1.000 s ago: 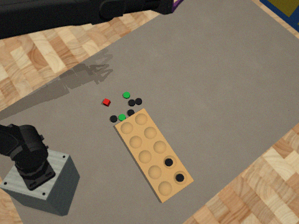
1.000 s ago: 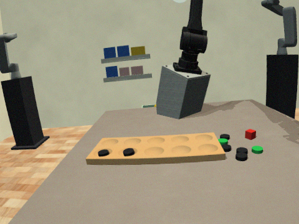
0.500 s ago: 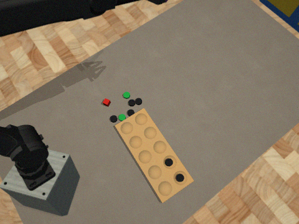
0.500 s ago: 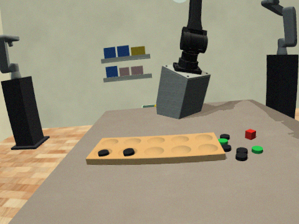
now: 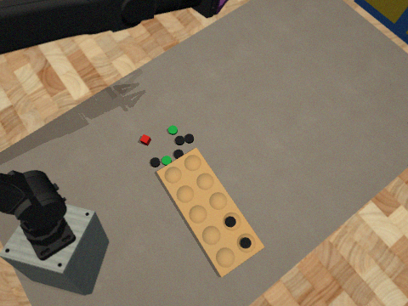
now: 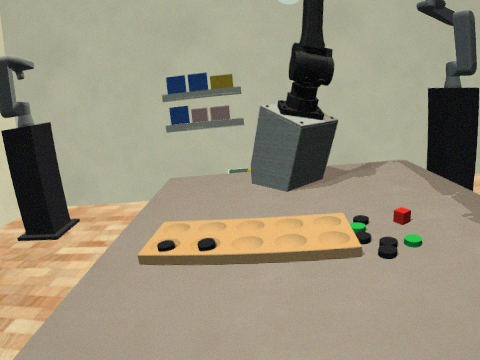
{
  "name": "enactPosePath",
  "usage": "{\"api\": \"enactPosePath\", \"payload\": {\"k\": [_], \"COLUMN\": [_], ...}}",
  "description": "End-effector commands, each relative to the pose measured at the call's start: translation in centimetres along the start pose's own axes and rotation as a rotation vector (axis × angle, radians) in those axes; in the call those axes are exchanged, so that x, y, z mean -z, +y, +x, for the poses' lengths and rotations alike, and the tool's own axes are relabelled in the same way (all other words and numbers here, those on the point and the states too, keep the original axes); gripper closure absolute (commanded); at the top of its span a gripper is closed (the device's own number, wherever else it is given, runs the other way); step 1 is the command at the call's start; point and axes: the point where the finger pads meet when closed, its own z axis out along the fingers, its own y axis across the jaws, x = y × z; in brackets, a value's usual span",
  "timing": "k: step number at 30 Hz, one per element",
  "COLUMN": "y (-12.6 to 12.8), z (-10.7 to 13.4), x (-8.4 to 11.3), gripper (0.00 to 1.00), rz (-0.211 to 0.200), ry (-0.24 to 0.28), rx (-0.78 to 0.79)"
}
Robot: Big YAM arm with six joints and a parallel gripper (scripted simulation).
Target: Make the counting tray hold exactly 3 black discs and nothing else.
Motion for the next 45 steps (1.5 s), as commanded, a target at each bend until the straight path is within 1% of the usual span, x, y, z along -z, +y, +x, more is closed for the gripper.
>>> {"api": "enactPosePath", "payload": {"k": [1, 2, 3, 4, 7, 8, 11, 12, 14, 16, 17, 18, 19, 20, 24, 25, 27, 28, 30, 31, 32, 33, 34, 35, 36, 41, 42, 45], "y": [-0.6, -0.3, -0.1, -0.1, -0.1, -0.2, -0.2, 0.8, 0.8, -0.3, -0.4, -0.2, 0.0, 0.1, 0.1, 0.1, 0.1, 1.1, 1.1, 0.4, 0.0, 0.0, 0.1, 0.3, 0.4, 0.4, 0.3, 0.3], "z": [-0.2, -1.4, -2.7, -2.9, -2.9, -2.1, -2.1, 4.5, 4.5, 4.4, 3.9, 3.8, 2.6, 1.3, 1.2, 1.9, 1.9, 8.4, 8.4, 8.3, 8.2, 7.8, 7.8, 6.2, 5.4, 5.3, 5.9, 5.9], "x": [-0.3, 0.6, 1.0, 1.0, 1.0, 0.5, 0.5, -0.9, -0.9, -0.9, -1.0, -1.0, -0.1, 0.2, 0.2, -0.2, -0.2, -1.2, -1.2, -1.2, -1.2, -1.3, -1.3, -0.5, -0.3, -0.3, -0.6, -0.7], "gripper": [0.55, 0.55, 0.55, 0.55, 0.55, 0.55, 0.55, 0.55, 0.55, 0.55, 0.55, 0.55, 0.55, 0.55, 0.55, 0.55, 0.55, 0.55, 0.55, 0.55, 0.55, 0.55, 0.55, 0.55, 0.55, 0.55, 0.55, 0.55], "rz": [0.008, 0.002, -0.001, 0.0, 0.0, 0.001, 0.002, -0.018, -0.018, 0.002, 0.002, -0.001, -0.006, -0.01, -0.01, -0.007, -0.007, -0.017, -0.017, -0.005, 0.002, 0.002, -0.001, -0.008, -0.011, -0.01, -0.008, -0.008], "ry": [-0.014, -0.04, -0.061, -0.065, -0.065, -0.045, -0.044, 0.103, 0.103, 0.1, 0.078, 0.075, 0.05, 0.028, 0.025, 0.044, 0.044, 0.191, 0.191, 0.189, 0.185, 0.167, 0.165, 0.135, 0.12, 0.12, 0.131, 0.132], "rx": [-0.047, -0.046, -0.045, -0.045, -0.045, -0.046, -0.046, -0.129, -0.129, -0.132, -0.132, -0.131, -0.13, -0.13, -0.13, -0.13, -0.13, -0.211, -0.211, -0.214, -0.215, -0.215, -0.214, -0.213, -0.213, -0.213, -0.213, -0.213]}}
